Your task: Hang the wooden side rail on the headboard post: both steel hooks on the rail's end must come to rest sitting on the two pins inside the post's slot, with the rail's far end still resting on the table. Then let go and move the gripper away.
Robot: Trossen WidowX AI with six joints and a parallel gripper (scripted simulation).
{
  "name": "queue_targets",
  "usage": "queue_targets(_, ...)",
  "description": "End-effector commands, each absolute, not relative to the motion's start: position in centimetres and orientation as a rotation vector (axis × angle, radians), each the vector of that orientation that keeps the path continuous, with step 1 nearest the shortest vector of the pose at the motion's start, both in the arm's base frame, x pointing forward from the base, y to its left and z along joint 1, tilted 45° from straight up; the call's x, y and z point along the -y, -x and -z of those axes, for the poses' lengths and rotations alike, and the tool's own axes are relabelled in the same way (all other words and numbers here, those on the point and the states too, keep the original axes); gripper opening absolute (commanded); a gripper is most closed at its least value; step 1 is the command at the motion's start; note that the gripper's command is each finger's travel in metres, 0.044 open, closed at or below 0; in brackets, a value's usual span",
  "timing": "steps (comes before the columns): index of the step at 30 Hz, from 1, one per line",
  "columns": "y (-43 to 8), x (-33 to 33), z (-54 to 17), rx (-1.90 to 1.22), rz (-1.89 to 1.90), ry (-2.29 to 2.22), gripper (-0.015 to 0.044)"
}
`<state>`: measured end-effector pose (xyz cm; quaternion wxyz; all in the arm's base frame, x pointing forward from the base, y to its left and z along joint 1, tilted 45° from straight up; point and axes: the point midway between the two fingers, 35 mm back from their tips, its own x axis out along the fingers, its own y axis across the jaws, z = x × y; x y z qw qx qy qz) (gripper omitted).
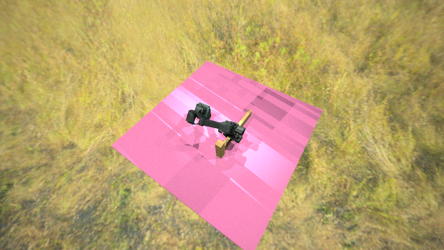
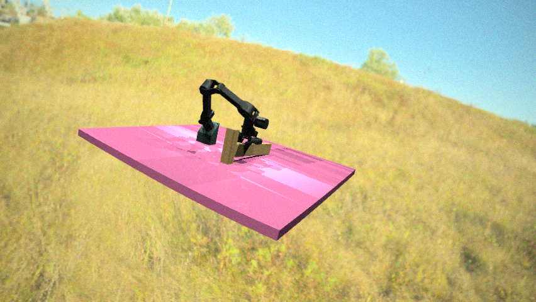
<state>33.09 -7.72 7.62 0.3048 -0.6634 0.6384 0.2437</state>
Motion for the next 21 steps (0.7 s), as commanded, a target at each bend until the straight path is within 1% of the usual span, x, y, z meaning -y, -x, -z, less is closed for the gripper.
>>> queue_targets(1, -33.39, 7.52, -8.08, -1.678, -0.639, 1.77, 0.0)
queue_targets(21, -33.39, 7.67, -8.23, -1.678, -0.638, 1.77, 0.0)
